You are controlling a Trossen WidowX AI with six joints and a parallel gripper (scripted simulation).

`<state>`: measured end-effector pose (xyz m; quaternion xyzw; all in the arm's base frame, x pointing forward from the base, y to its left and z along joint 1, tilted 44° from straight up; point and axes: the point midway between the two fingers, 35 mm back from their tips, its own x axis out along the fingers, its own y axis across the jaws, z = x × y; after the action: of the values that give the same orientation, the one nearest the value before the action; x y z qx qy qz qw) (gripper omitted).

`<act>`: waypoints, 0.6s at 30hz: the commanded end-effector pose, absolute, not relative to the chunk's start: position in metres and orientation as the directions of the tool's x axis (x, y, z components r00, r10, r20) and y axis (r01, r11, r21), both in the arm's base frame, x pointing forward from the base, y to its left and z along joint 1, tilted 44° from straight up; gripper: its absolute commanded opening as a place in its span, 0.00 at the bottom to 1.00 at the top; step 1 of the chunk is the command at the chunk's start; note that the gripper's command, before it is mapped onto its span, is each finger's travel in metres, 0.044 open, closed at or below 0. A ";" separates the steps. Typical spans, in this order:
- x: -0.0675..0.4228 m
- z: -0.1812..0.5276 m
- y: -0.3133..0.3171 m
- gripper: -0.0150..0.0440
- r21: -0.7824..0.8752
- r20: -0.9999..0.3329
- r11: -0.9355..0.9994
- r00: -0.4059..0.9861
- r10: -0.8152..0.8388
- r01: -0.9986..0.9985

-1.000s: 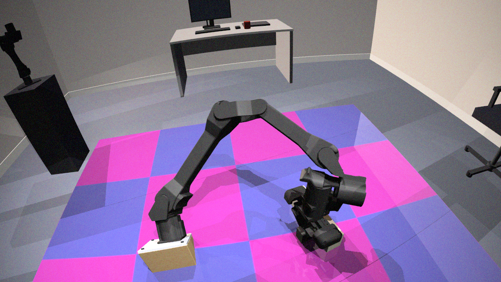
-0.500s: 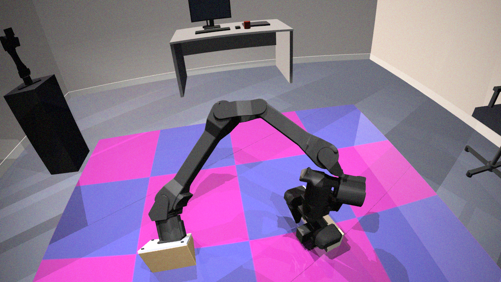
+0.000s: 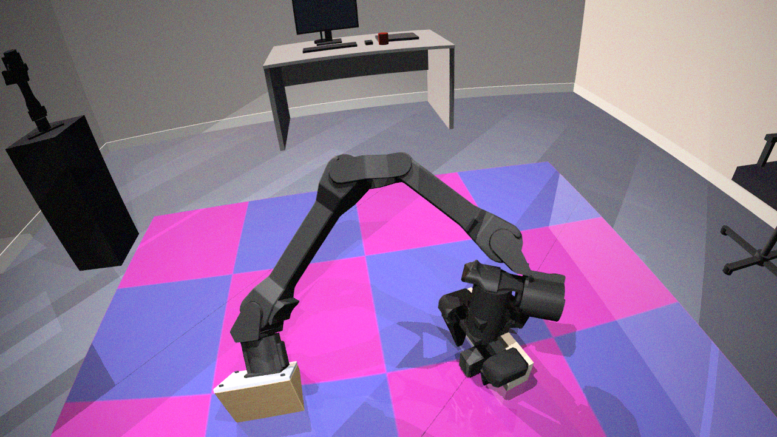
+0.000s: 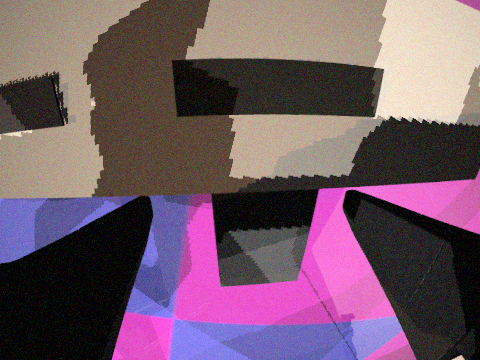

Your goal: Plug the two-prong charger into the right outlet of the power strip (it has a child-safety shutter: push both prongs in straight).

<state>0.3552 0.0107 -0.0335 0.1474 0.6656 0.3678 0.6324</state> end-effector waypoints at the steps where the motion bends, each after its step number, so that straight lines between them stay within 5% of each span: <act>1: 0.353 -0.034 0.010 1.00 0.676 -0.733 0.684 -0.155 0.663 -0.275; 18: 0.348 -0.035 0.009 1.00 0.676 -0.733 0.682 -0.149 0.664 -0.279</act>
<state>0.3497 0.0092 -0.0344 0.1466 0.6630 0.3688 0.6347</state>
